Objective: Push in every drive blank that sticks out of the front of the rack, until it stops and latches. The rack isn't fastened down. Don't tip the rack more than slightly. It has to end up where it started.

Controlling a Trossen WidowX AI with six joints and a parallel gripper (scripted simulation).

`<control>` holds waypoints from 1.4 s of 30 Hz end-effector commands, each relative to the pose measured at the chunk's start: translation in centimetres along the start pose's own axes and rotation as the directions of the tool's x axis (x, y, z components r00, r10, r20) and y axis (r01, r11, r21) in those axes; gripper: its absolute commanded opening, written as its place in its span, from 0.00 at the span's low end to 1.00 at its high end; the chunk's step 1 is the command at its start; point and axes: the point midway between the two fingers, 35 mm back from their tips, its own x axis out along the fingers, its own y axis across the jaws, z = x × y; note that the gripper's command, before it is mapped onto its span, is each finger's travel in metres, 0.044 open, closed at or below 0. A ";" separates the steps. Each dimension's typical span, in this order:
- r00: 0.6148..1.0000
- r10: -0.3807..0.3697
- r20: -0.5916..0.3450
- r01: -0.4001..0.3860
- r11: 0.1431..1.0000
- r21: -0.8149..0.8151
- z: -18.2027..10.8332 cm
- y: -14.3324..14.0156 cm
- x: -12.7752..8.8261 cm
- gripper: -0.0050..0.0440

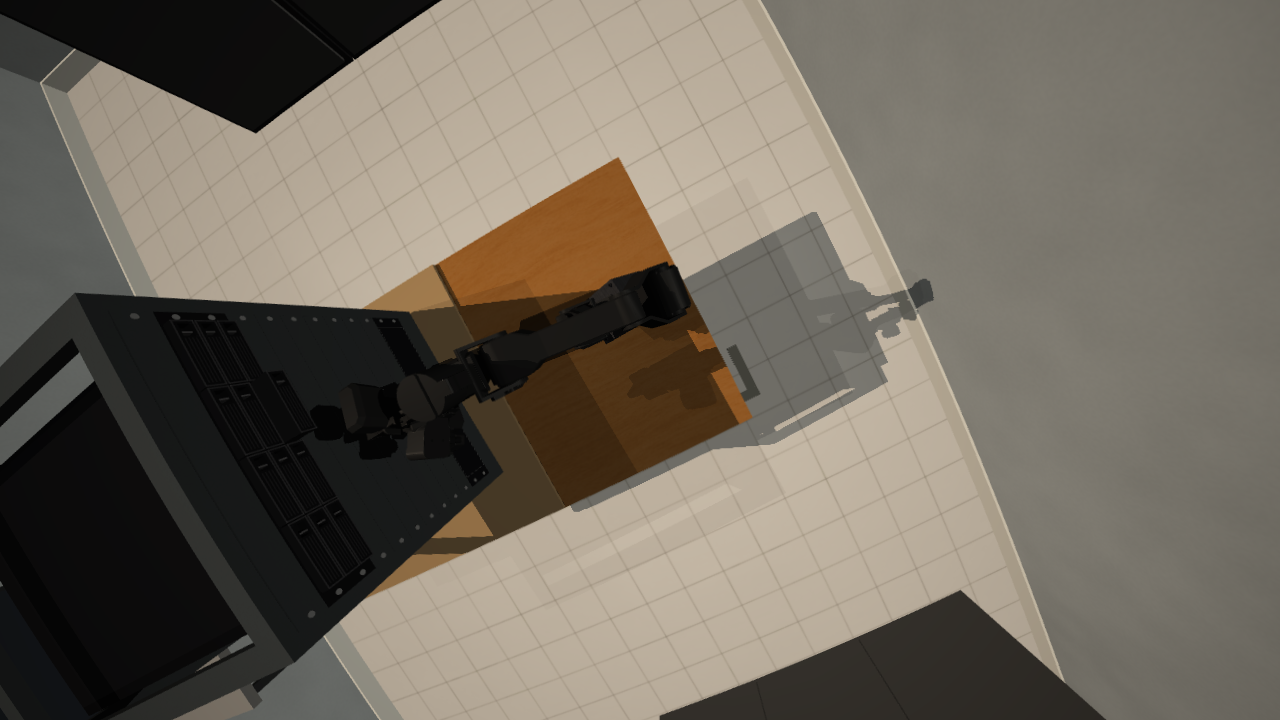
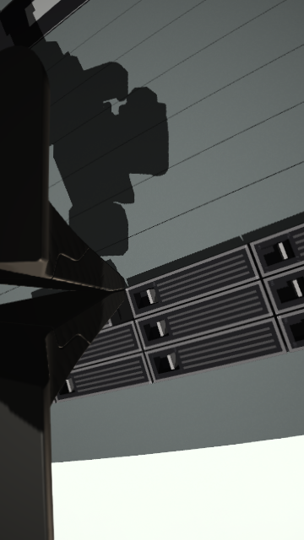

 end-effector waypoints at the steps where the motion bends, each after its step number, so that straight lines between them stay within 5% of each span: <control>1: 1.000 -0.011 -0.006 0.010 0.997 -0.071 0.1 -0.1 -0.4 0.00; 14: 1.000 -0.011 -0.006 0.009 0.969 -0.248 0.1 -0.1 -0.8 0.00; 42: 1.000 -0.011 -0.006 0.009 0.947 -0.322 0.1 0.0 -1.0 0.00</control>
